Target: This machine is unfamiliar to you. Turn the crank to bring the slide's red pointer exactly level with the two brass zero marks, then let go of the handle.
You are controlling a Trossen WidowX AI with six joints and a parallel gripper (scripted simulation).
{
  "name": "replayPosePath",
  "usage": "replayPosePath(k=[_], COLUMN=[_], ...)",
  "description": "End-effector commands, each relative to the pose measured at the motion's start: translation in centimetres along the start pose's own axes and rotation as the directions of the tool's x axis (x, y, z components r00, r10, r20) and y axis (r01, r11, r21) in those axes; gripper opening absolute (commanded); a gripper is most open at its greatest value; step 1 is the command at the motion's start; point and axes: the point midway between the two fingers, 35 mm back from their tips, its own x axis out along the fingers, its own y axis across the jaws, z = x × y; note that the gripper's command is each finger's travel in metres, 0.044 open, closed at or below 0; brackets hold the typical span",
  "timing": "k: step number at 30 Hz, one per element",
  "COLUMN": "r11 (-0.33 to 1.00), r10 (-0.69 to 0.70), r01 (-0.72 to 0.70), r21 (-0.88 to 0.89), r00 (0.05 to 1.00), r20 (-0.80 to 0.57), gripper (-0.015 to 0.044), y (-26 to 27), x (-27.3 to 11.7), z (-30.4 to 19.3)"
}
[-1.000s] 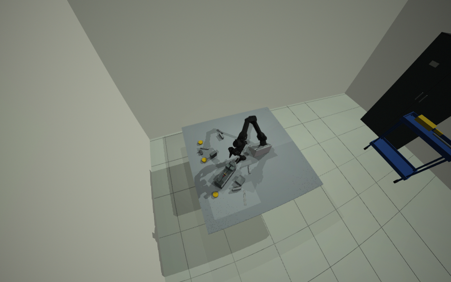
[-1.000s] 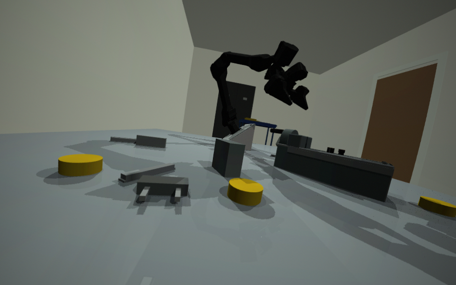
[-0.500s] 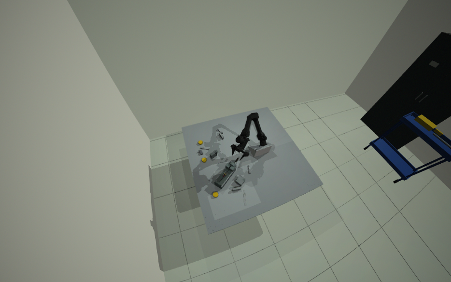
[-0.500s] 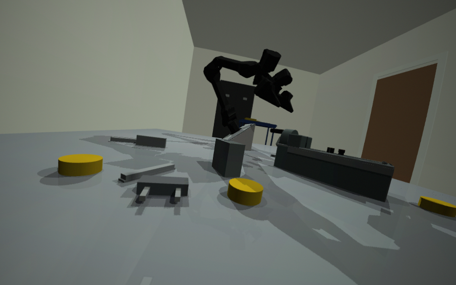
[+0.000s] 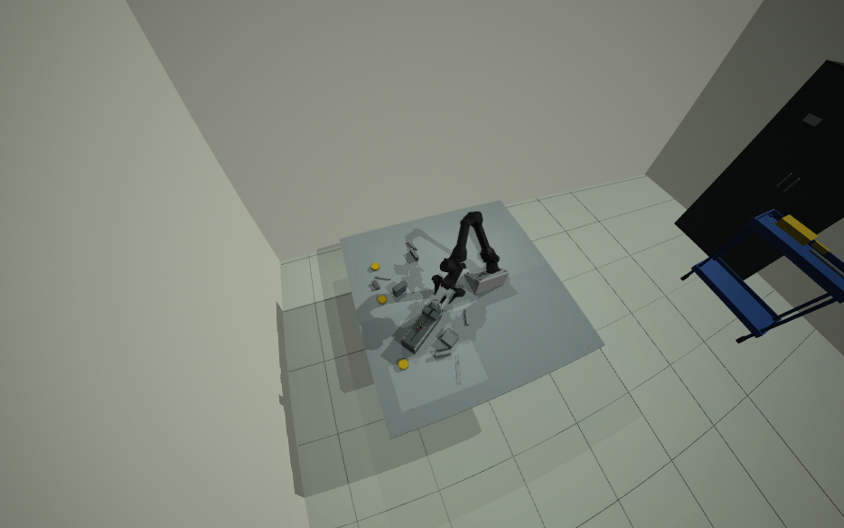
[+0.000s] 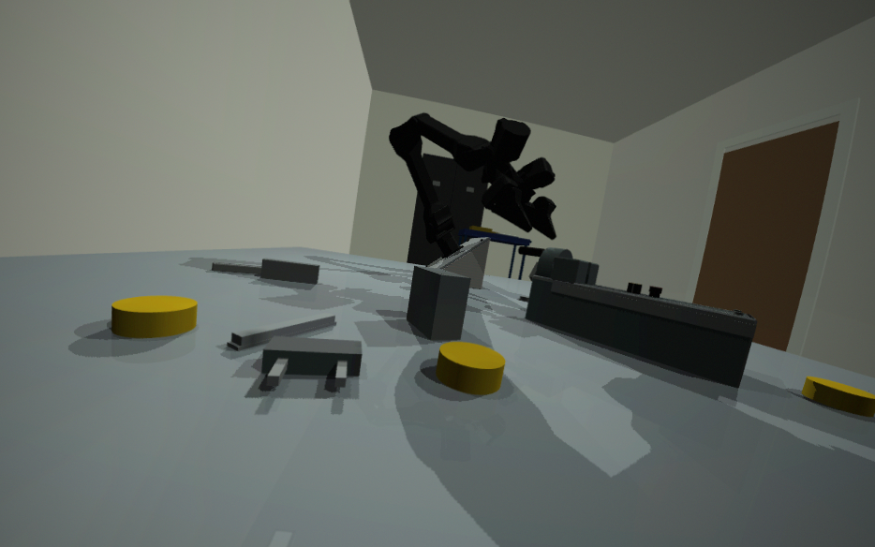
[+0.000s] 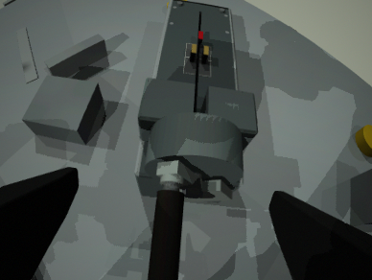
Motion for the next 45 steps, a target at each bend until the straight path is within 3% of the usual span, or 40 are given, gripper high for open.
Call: replayPosePath(k=[1, 35, 45], r11=[1.0, 1.0, 1.0], r10=[0.004, 0.002, 0.002], r01=[-0.004, -0.002, -0.002], r21=[-0.004, -0.005, -0.005], r00=[1.0, 1.0, 1.0], r20=[0.0, 0.0, 0.0], gripper=[0.044, 0.044, 0.0177], y=[0.1, 0.1, 0.1], x=[0.5, 4.0, 4.0], z=[-0.5, -4.2, -4.2])
